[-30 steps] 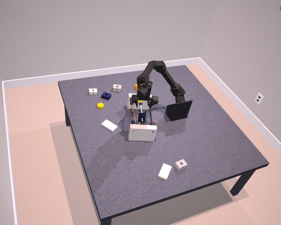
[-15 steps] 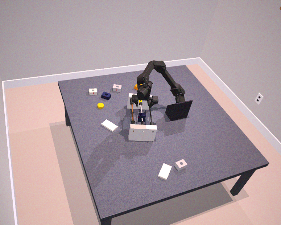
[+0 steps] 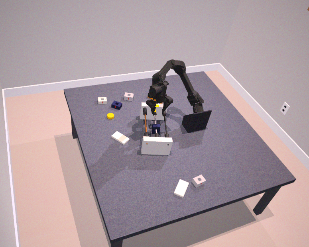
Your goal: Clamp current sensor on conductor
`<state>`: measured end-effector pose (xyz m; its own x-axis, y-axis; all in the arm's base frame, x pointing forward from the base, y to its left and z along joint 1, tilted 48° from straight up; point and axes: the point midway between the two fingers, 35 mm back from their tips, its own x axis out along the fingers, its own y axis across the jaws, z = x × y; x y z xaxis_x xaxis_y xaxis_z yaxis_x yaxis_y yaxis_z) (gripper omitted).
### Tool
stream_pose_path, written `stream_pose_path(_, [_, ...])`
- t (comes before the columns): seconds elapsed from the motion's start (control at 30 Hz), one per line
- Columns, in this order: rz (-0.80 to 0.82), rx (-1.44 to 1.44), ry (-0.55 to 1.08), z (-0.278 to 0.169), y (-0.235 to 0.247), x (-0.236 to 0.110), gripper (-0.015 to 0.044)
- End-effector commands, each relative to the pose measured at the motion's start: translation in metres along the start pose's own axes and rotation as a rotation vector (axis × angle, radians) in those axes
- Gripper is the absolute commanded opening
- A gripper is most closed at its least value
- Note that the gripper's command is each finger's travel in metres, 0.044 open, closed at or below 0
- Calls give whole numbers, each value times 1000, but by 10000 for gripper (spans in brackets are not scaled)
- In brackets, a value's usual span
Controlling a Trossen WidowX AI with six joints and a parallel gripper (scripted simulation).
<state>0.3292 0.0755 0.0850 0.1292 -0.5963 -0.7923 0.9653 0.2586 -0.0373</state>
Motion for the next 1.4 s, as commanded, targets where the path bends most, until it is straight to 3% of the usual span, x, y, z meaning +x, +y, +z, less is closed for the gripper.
stream_pose_path(0.0, [202, -613, 101, 22, -39, -9, 440])
stream_pose_path(0.4, [460, -1109, 18, 33, -72, -13, 440])
stream_pose_path(0.8, [665, -1574, -242, 34, -97, -11, 440])
stream_pose_path(1.1, [719, -1932, -522, 31, -109, -8, 440])
stream_pose_path(1.37, [720, -1956, -544, 31, -110, -7, 440])
